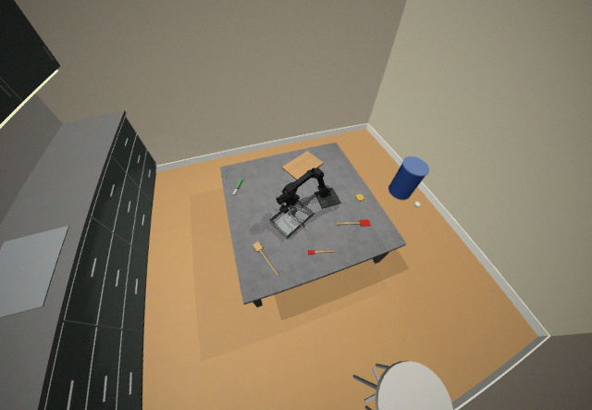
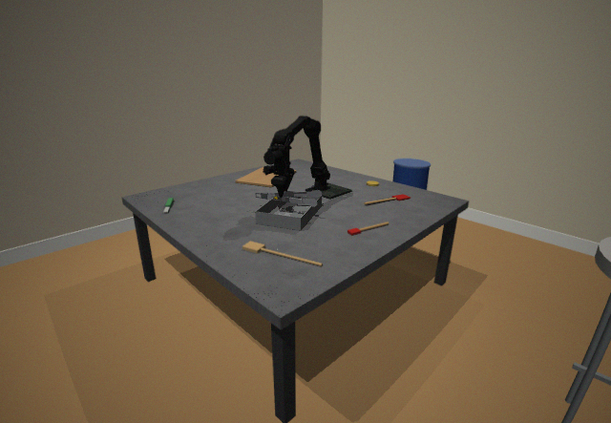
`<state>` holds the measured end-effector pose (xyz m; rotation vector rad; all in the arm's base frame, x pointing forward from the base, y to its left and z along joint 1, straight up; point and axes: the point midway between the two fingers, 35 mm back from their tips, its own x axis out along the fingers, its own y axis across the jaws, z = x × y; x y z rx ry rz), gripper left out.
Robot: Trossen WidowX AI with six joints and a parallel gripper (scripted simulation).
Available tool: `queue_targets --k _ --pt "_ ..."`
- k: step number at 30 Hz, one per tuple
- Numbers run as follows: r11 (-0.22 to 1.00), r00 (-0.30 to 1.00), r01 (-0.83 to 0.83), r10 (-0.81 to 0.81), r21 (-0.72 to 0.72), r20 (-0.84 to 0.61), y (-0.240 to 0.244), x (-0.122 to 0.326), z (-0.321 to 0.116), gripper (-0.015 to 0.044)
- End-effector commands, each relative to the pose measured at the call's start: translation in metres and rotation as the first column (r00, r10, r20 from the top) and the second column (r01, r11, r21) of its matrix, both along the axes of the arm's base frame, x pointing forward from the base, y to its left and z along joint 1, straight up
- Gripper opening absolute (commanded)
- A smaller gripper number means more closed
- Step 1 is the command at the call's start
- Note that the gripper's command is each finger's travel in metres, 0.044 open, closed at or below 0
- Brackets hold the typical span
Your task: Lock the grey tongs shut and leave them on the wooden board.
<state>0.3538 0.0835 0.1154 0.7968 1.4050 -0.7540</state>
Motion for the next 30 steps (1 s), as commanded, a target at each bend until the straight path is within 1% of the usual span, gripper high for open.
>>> queue_targets --k 1,30 --pt "1.000 1.000 0.007 -0.007 -0.005 -0.007 -0.001 -0.001 -0.009 0.0440" --pt "1.000 1.000 0.007 -0.007 -0.005 -0.007 -0.002 -0.004 -0.056 0.0440"
